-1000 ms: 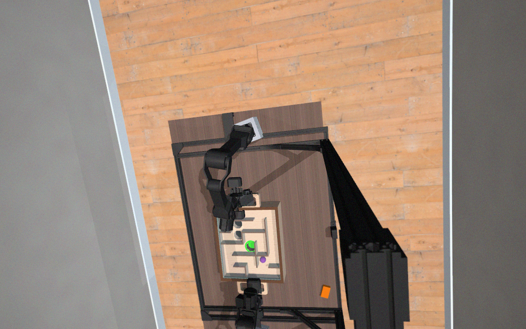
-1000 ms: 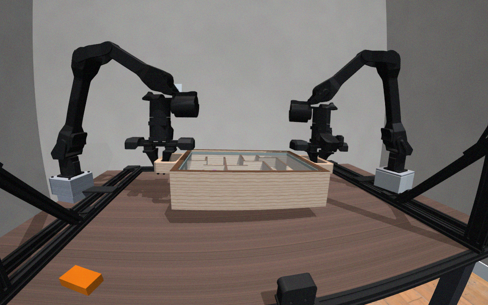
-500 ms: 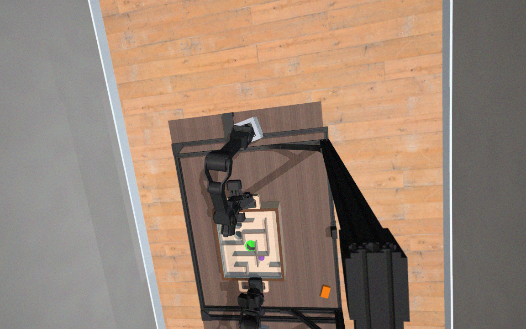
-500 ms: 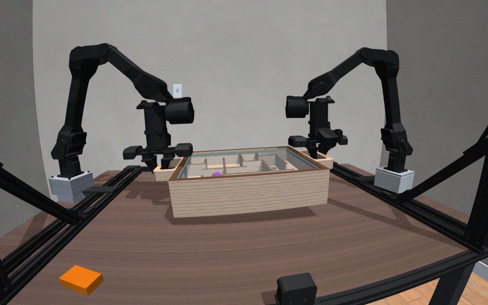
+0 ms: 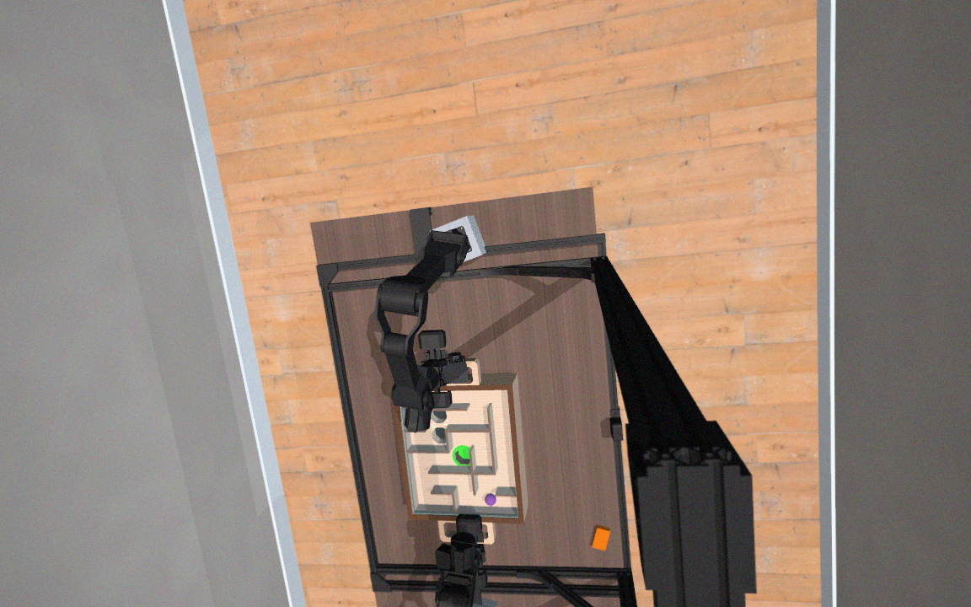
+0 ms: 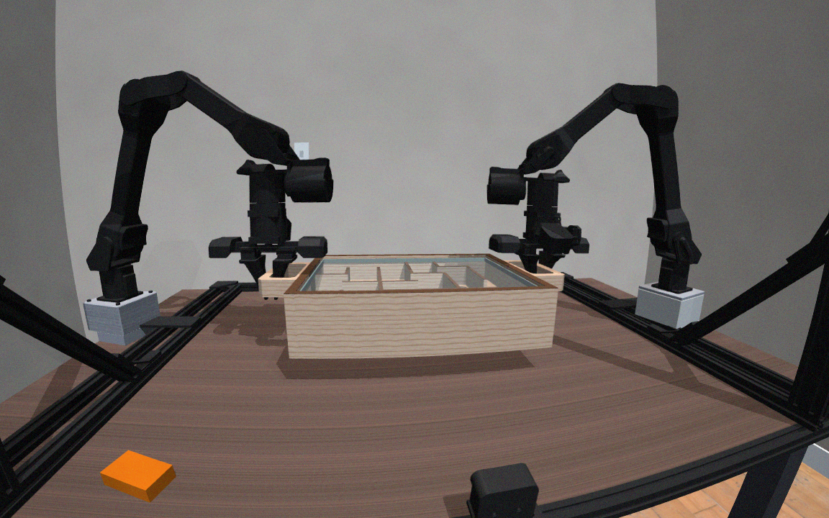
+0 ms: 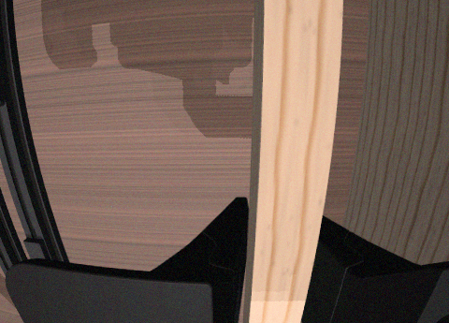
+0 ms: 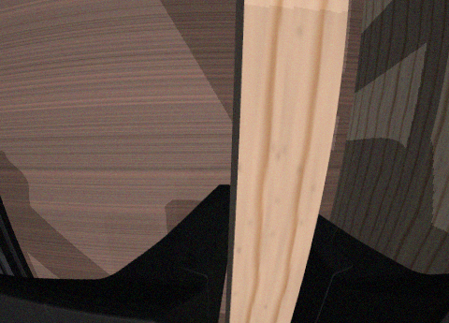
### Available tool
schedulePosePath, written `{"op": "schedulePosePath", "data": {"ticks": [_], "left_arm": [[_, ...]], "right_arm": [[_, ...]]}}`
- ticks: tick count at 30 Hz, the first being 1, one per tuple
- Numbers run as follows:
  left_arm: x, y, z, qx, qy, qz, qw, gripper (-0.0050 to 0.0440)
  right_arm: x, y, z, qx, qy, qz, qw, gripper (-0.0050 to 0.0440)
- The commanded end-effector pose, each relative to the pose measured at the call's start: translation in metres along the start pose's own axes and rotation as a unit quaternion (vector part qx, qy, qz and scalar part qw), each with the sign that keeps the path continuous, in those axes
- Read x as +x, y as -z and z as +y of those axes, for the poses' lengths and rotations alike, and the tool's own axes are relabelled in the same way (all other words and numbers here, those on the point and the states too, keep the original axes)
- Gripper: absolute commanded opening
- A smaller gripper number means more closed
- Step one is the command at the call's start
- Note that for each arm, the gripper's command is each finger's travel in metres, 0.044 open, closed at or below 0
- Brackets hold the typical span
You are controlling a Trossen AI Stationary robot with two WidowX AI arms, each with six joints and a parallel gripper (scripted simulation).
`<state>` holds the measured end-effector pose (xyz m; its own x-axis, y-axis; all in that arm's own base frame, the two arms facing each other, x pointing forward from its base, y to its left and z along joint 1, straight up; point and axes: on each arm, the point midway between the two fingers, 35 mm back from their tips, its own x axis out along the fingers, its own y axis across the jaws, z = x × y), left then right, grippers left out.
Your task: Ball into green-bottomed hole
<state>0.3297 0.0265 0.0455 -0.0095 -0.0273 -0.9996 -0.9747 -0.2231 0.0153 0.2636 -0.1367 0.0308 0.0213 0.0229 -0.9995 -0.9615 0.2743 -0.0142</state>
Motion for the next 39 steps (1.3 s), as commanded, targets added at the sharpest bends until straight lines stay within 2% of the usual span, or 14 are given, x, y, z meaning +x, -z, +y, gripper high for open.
{"op": "schedulePosePath", "data": {"ticks": [1, 11, 21, 29, 39], "left_arm": [[-0.007, 0.001, -0.004, 0.001, -0.012, 0.005, 1.000, 0.0020], [-0.009, 0.003, -0.004, 0.001, -0.018, -0.015, 1.000, 0.0020], [0.001, 0.003, -0.003, 0.001, 0.000, -0.030, 1.000, 0.0020], [0.011, 0.001, -0.001, 0.002, 0.026, 0.005, 1.000, 0.0020], [0.010, 0.000, -0.001, 0.002, 0.024, 0.006, 1.000, 0.0020]], "right_arm": [[0.006, 0.000, 0.004, -0.001, 0.012, -0.003, 1.000, 0.0020], [0.009, -0.001, 0.004, 0.000, 0.019, 0.017, 1.000, 0.0020], [-0.001, -0.003, 0.003, 0.000, 0.000, 0.032, 0.999, 0.0020], [-0.011, 0.000, 0.001, 0.001, -0.025, -0.003, 1.000, 0.0020], [-0.010, 0.000, 0.001, 0.001, -0.023, -0.005, 1.000, 0.0020]]}}
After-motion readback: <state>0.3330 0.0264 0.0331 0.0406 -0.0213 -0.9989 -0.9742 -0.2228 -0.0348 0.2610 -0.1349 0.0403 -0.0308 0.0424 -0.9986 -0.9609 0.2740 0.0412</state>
